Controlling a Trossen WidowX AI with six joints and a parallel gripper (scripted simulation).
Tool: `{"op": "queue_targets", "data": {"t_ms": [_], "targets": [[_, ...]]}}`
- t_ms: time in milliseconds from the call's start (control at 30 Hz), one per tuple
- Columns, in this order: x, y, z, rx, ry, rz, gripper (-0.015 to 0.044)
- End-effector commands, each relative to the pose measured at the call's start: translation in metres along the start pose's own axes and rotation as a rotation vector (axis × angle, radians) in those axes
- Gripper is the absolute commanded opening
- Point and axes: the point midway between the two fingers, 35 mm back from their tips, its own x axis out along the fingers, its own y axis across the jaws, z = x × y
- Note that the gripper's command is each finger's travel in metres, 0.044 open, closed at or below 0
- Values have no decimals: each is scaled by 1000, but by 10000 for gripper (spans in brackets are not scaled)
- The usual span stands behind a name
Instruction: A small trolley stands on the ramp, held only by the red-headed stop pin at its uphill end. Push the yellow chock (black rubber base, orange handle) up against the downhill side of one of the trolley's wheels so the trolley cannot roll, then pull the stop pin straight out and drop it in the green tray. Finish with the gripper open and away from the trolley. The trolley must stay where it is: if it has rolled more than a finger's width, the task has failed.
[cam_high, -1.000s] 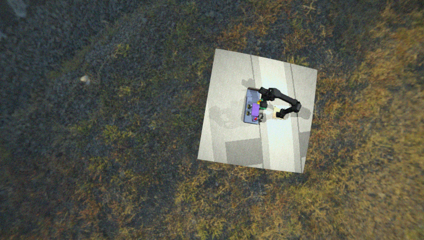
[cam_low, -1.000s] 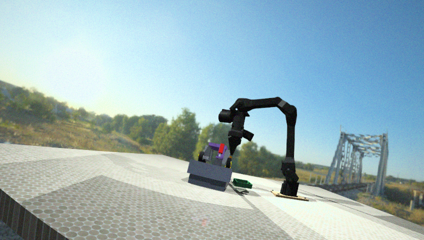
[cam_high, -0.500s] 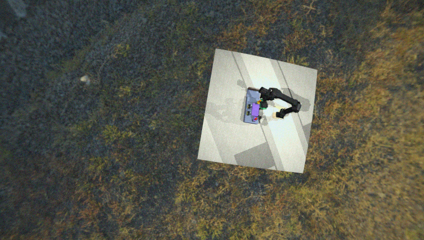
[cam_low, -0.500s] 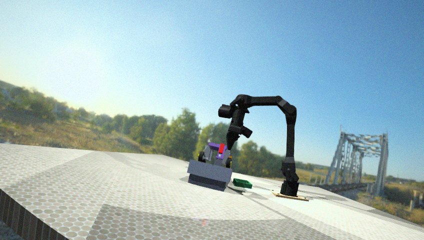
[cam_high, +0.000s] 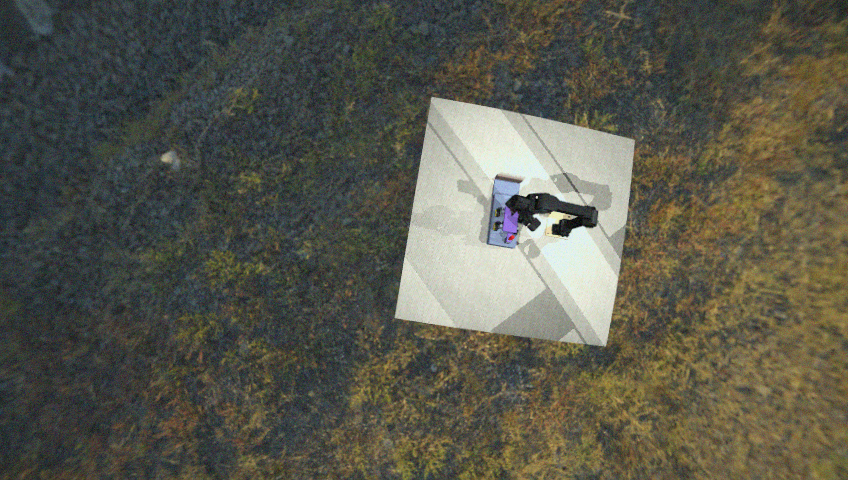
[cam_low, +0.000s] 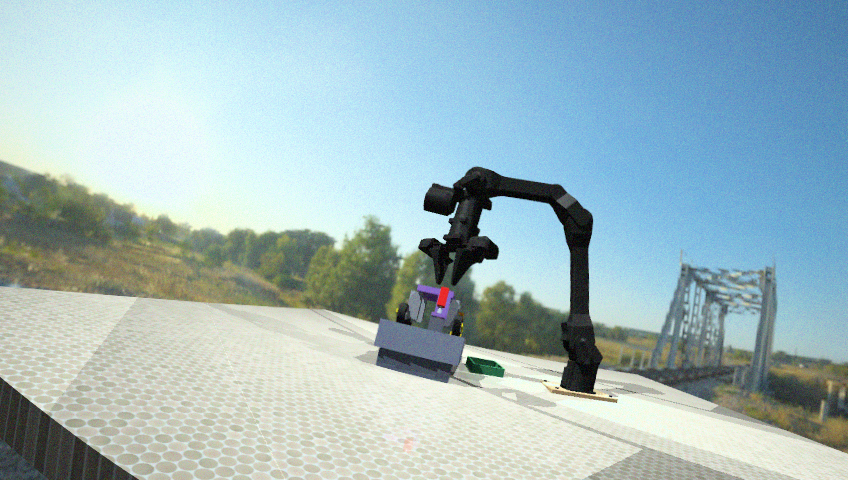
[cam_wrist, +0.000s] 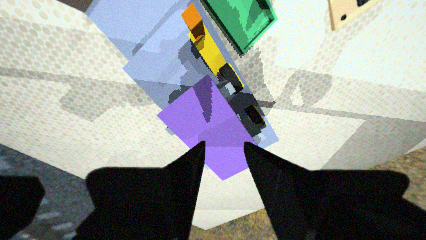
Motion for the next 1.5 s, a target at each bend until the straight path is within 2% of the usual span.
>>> {"op": "queue_targets", "data": {"t_ms": [0,167,233,1467], "targets": [[0,-20,-27,-264,24,-43,190],[1,-51,-57,-597,55,-98,190],[1,-55,-60,-641,59,-105,190],[37,-58,-62,-641,60,-105,190]]}}
